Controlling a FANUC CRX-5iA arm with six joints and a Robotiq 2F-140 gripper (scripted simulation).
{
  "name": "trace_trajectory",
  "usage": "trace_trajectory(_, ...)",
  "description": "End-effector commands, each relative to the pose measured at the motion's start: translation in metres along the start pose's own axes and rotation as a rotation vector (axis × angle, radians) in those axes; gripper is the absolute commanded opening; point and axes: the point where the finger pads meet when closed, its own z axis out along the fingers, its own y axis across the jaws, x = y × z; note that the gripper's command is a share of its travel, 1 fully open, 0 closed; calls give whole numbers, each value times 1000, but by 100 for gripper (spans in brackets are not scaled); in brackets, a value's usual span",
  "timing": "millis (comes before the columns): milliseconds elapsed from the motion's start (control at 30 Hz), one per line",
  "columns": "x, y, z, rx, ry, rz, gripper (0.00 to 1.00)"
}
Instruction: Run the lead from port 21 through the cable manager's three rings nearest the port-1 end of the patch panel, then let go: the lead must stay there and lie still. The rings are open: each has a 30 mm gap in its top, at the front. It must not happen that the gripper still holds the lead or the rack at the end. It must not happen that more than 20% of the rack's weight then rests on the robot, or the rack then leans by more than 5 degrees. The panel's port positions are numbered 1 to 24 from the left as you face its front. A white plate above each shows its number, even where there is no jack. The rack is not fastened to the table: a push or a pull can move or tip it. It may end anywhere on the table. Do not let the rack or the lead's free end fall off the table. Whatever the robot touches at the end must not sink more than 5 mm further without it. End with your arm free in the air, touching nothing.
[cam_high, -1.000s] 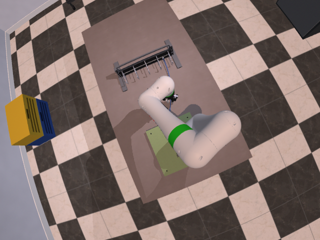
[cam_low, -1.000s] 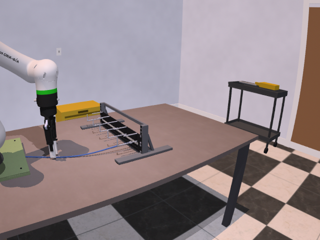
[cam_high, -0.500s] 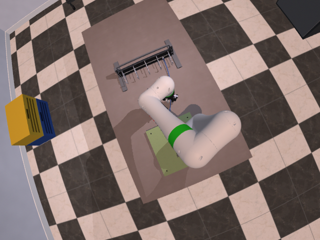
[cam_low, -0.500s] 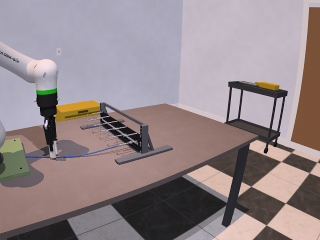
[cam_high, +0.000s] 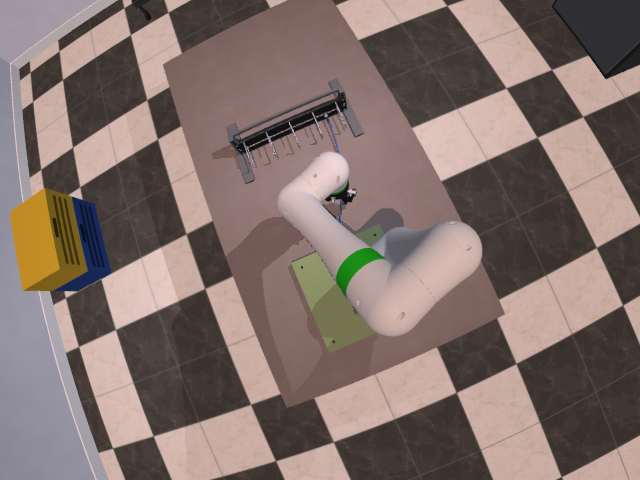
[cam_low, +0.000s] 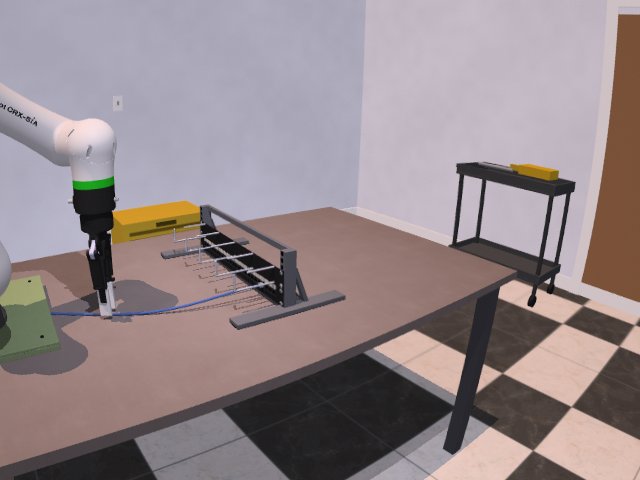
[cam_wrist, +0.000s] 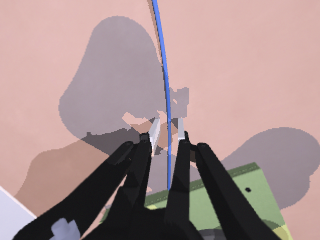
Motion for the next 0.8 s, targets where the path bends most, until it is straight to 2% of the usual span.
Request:
trace_trajectory(0,0,0,0,0,0,0,20)
trace_trajectory(767,0,0,7,0,0,0,20)
